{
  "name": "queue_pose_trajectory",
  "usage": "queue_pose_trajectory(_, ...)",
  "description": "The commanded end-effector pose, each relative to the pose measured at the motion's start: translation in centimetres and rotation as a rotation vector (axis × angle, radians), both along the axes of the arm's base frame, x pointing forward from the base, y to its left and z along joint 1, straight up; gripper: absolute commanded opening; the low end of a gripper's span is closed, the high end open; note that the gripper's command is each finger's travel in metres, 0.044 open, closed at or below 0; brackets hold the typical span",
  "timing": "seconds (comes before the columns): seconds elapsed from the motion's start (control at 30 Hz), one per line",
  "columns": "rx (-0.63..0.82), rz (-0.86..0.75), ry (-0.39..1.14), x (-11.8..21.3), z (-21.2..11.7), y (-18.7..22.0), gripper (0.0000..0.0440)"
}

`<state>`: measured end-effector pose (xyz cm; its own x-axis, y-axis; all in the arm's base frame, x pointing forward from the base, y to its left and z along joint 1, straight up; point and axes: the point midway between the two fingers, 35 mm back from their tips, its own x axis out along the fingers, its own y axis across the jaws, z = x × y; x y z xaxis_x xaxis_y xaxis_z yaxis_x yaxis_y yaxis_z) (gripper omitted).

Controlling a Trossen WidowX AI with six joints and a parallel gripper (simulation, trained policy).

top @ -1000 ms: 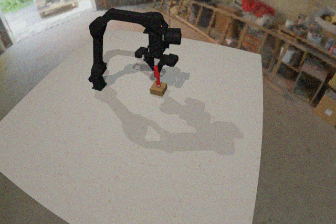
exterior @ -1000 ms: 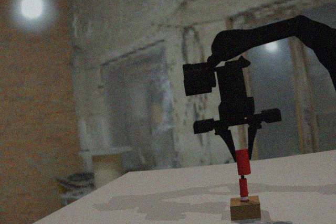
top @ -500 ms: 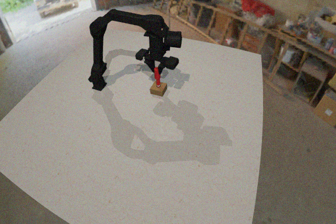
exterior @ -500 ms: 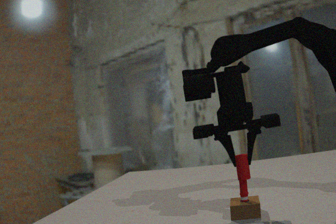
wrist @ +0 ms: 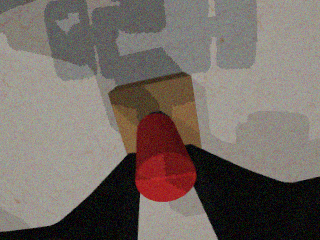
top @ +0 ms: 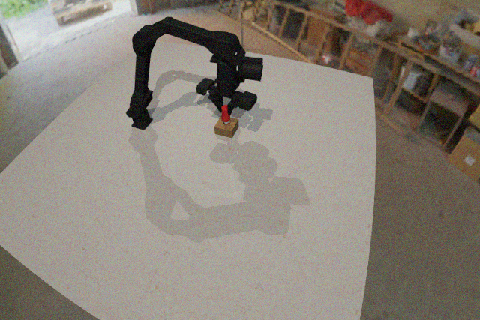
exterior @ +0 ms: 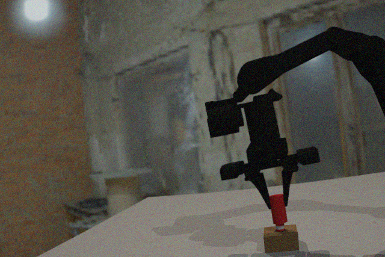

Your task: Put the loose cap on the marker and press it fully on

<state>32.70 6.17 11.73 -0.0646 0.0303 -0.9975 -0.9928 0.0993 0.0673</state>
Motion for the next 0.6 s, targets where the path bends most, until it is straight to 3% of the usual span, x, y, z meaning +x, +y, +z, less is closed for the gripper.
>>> queue_pose_trajectory(0.0,-0.011,0.018,0.054,-0.8,-1.6,0.1,0.0098)
queue_pose_trajectory(0.07,-0.014,0.02,0.062,-0.9,-1.8,0.0,0.0147)
queue_pose_trajectory(0.37,-0.003,0.02,0.1,-2.1,-2.0,0.1,0.0215)
queue_pose_trajectory(0.57,0.011,0.016,0.113,-2.6,-2.1,0.3,0.0283)
